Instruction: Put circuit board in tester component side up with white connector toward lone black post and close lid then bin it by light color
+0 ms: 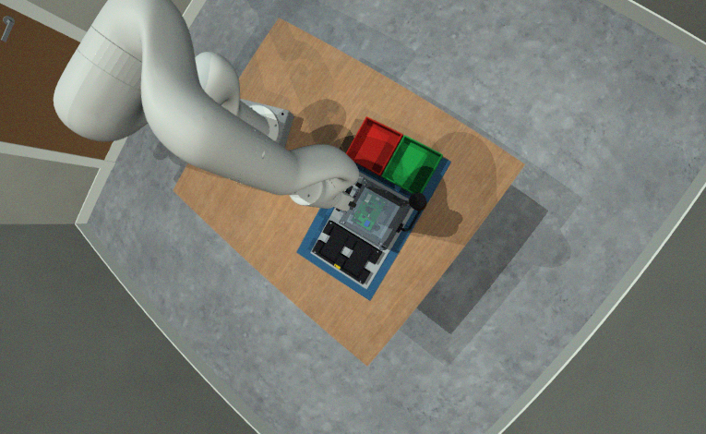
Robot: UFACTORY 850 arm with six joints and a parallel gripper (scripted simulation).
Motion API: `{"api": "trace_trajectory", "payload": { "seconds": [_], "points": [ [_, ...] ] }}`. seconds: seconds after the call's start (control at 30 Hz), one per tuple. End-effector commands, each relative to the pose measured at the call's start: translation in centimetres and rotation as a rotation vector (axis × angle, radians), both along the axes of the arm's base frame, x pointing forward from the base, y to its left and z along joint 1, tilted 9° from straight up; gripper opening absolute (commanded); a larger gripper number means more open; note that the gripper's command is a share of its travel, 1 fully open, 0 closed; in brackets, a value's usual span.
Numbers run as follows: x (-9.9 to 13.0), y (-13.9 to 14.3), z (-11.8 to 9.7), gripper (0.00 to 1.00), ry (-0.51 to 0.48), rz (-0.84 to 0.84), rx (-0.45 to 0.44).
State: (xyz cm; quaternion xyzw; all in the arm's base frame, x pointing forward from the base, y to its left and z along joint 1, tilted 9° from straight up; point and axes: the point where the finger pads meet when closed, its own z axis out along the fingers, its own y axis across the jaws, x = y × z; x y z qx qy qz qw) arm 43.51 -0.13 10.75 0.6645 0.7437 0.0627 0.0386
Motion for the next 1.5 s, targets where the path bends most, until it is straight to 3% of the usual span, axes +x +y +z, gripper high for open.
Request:
{"api": "trace_trajectory", "payload": {
  "seconds": [0.0, 1.47],
  "points": [
    [0.1, 0.1, -0.6, 0.0, -0.007, 0.002, 0.011],
    [0.3, 0.1, -2.8, 0.0, -0.007, 0.002, 0.01]
  ]
}}
